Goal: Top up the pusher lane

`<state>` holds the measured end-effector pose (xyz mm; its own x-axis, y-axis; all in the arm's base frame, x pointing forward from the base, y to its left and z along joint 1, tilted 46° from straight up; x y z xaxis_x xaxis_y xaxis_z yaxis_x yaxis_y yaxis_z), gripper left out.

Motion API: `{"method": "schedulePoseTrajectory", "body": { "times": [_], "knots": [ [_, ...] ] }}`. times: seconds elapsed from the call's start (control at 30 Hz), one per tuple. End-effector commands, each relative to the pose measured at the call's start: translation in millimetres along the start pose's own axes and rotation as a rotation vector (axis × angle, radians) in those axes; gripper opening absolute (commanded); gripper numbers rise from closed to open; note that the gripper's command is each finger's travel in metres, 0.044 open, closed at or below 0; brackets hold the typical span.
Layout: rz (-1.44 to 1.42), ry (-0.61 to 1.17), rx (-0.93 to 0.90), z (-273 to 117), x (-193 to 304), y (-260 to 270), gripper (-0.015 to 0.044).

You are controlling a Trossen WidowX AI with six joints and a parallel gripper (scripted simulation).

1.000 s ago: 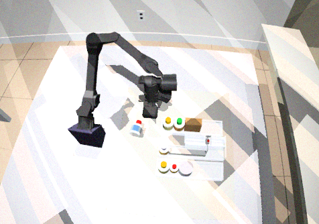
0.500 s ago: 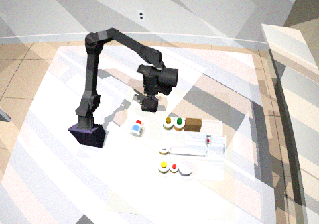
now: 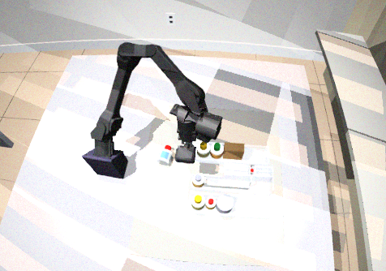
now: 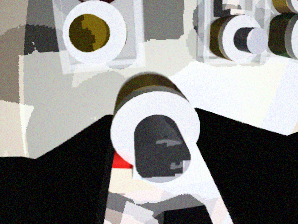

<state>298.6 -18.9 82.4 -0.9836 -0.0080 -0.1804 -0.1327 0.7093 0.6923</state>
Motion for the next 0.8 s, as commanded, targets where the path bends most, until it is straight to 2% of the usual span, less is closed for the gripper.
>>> {"method": "schedulePoseTrajectory", "body": {
  "times": [0.0,0.4,0.77],
  "knots": [
    [0.0,0.003,0.003,6.7,4.1,-22.8,0.0],
    [0.002,0.001,-0.004,28.1,23.7,-85.3,0.0],
    [0.002,0.001,-0.005,50.8,25.1,-87.9,0.0]
  ]
}}
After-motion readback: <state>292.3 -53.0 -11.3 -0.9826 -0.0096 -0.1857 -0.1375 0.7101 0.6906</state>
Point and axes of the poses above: the point midway between the two fingers, 35 mm back from their tips, its own z axis out along the fingers, its own y axis across the jaws, x = y × z, the point moved 2 cm from there along -z, back along the fingers, and after that the axes turned 11 degrees about -z, right-handed, at the moved point
